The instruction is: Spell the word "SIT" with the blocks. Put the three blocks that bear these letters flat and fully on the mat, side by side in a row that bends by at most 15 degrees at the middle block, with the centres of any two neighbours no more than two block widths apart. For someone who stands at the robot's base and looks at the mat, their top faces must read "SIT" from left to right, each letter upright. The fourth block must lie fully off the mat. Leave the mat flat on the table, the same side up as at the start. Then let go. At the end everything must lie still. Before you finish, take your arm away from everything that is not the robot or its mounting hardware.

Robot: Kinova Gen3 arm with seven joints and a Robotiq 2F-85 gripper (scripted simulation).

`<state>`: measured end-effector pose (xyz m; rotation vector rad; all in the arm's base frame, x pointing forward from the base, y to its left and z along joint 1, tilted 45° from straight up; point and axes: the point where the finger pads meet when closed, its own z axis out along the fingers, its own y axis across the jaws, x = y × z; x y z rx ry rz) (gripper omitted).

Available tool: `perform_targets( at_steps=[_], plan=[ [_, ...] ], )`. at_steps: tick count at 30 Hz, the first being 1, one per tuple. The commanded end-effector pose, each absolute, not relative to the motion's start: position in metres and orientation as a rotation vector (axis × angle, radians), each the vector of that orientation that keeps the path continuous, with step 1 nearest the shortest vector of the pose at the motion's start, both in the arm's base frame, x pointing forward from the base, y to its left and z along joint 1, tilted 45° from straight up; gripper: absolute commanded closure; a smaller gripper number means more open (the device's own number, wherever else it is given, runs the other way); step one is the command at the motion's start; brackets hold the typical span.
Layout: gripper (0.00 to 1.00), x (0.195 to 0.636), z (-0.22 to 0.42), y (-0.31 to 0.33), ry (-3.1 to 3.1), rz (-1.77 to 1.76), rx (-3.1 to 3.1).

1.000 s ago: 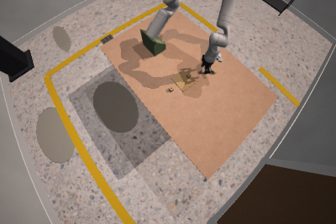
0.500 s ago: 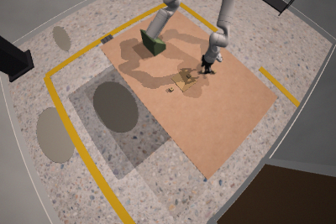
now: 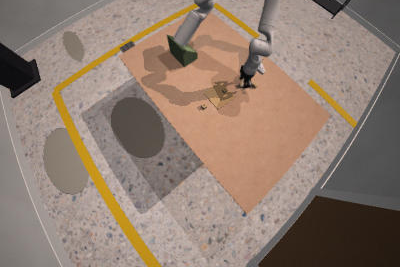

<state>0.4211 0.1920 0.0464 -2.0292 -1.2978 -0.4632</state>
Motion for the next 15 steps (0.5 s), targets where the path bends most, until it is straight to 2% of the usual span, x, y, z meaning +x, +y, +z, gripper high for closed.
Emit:
perform_targets(
  at_steps=[1, 15],
  plan=[
    [0.38, 0.4217, 0.0467, 0.1913, -1.297, -0.465, -2.03],
    [0.38, 0.4212, 0.0395, 0.1985, -1.297, -0.465, -2.03]
  ],
)
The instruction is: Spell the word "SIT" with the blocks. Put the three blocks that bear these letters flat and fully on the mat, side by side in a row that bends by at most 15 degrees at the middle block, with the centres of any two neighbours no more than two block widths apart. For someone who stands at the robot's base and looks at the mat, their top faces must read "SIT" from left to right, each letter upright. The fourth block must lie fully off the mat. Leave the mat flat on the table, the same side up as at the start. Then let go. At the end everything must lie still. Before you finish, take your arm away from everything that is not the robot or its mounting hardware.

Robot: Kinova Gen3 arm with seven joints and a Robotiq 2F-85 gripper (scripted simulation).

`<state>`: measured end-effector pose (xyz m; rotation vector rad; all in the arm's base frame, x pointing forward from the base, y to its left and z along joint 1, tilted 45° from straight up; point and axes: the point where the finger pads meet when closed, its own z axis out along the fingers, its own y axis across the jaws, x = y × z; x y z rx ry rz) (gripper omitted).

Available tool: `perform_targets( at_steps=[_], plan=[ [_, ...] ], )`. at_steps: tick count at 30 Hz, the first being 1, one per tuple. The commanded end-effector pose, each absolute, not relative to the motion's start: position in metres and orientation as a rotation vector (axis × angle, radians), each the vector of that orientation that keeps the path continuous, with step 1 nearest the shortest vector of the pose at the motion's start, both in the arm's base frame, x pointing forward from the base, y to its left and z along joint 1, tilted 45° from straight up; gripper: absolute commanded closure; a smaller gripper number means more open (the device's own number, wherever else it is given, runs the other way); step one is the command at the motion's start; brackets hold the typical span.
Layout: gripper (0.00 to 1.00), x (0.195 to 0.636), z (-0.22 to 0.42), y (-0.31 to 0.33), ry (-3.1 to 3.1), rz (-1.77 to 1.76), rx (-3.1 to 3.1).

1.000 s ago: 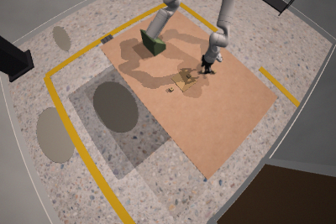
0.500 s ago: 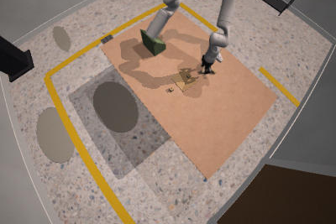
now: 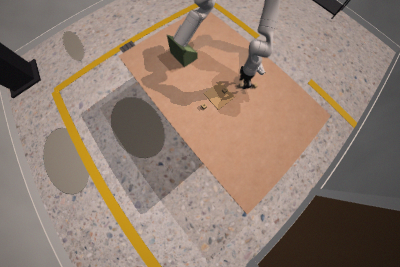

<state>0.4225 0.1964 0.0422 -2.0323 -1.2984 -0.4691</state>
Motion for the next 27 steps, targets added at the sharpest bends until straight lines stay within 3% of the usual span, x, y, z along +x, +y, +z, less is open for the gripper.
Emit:
perform_targets(
  at_steps=[1, 27],
  plan=[
    [0.38, 0.421, 0.038, 0.2, -1.297, -0.465, -2.03],
    [0.38, 0.42, 0.024, 0.214, -1.297, -0.465, -2.03]
  ],
)
